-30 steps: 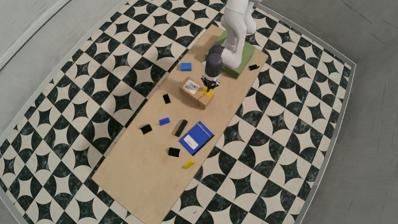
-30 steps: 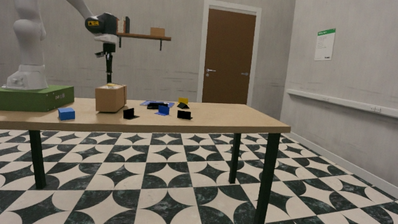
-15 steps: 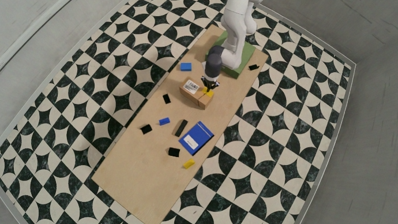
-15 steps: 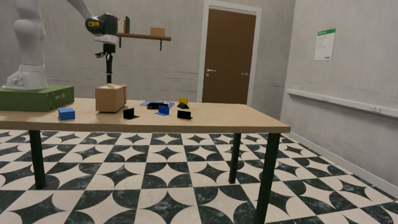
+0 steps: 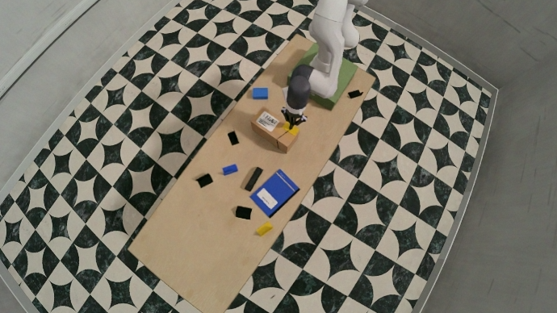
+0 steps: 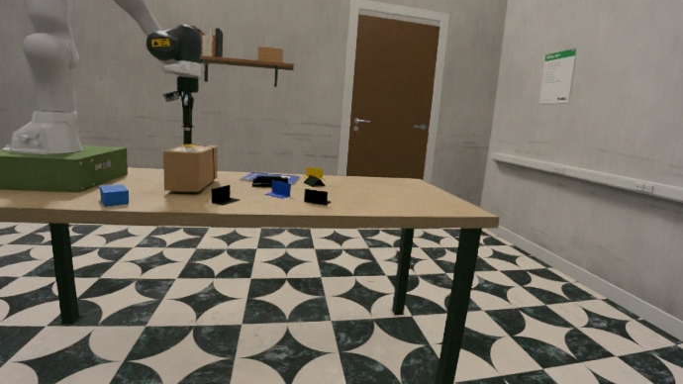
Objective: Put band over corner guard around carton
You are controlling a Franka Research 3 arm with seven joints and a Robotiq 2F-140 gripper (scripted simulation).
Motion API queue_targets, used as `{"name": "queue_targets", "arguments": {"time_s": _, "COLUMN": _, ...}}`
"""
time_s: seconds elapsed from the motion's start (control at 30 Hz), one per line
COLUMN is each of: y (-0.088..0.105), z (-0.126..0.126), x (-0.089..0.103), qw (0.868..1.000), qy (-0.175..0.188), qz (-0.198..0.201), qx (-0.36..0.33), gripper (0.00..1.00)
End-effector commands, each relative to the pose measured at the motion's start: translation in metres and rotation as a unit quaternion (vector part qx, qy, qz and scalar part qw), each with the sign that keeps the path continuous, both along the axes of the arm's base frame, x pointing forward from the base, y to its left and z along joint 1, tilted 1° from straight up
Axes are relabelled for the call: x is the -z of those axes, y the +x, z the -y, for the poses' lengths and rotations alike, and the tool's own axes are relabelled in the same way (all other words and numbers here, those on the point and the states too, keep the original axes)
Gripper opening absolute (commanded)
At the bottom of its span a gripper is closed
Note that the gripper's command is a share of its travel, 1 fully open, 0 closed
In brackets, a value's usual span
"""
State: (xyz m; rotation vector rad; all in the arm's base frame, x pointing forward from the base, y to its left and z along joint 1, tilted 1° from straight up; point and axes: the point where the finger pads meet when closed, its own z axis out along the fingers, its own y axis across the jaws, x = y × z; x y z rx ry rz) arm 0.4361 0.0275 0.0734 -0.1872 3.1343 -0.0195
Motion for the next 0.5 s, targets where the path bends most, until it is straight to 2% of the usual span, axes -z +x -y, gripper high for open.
{"name": "queue_targets", "arguments": {"time_s": 0.0, "y": 0.0002, "z": -0.0005, "x": 0.0011, "qw": 1.000, "qy": 0.001, "qz": 0.001, "qx": -0.002, "gripper": 0.10}}
{"name": "queue_targets", "arguments": {"time_s": 0.13, "y": 0.0002, "z": -0.0005, "x": 0.0011, "qw": 1.000, "qy": 0.001, "qz": 0.001, "qx": -0.002, "gripper": 0.10}}
{"name": "queue_targets", "arguments": {"time_s": 0.17, "y": 0.0002, "z": -0.0005, "x": 0.0011, "qw": 1.000, "qy": 0.001, "qz": 0.001, "qx": -0.002, "gripper": 0.18}}
{"name": "queue_targets", "arguments": {"time_s": 0.47, "y": 0.0002, "z": -0.0005, "x": 0.0011, "qw": 1.000, "qy": 0.001, "qz": 0.001, "qx": -0.002, "gripper": 0.18}}
